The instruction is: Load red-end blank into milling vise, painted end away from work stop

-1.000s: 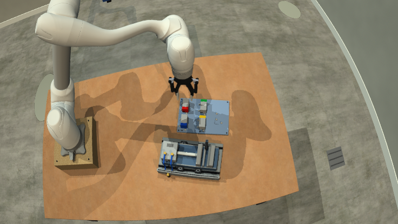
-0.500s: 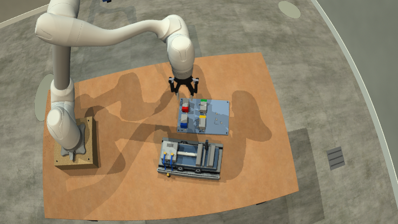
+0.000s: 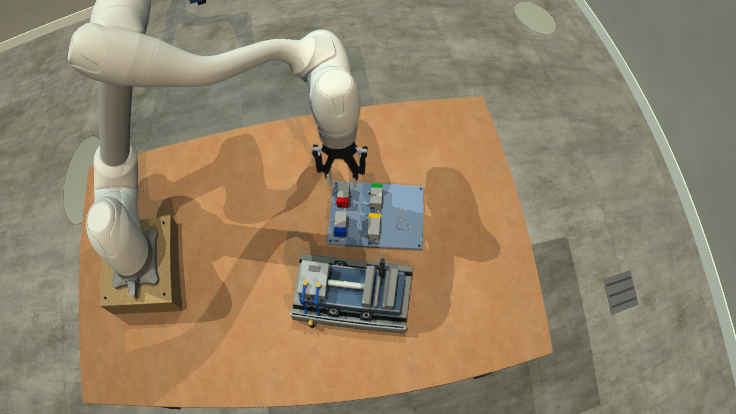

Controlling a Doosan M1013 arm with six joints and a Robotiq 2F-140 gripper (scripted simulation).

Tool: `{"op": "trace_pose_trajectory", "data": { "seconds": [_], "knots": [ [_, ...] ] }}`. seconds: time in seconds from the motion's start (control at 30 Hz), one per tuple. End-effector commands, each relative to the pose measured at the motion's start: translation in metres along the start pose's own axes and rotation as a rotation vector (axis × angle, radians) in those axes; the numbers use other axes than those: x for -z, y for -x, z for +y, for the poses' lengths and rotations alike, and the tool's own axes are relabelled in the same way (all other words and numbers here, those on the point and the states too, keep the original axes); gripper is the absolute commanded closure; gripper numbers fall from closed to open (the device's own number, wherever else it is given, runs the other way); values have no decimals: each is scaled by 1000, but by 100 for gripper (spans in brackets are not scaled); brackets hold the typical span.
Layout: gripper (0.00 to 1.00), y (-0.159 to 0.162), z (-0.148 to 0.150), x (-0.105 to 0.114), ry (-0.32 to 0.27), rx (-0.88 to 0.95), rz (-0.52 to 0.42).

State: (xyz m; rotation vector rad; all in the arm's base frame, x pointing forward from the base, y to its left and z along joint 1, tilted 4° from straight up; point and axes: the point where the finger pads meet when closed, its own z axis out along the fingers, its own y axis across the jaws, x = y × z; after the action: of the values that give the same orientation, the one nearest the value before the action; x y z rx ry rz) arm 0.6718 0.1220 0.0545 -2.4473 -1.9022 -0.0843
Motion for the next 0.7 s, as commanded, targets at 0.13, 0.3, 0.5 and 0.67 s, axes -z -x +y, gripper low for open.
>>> {"op": "trace_pose_trajectory", "data": {
  "seconds": [0.13,0.3,0.5,0.67],
  "knots": [
    [61,0,0,-13,0,0,0],
    [61,0,0,-19,0,0,0],
    [61,0,0,-36,0,0,0],
    [61,0,0,-51,0,0,0]
  ]
}}
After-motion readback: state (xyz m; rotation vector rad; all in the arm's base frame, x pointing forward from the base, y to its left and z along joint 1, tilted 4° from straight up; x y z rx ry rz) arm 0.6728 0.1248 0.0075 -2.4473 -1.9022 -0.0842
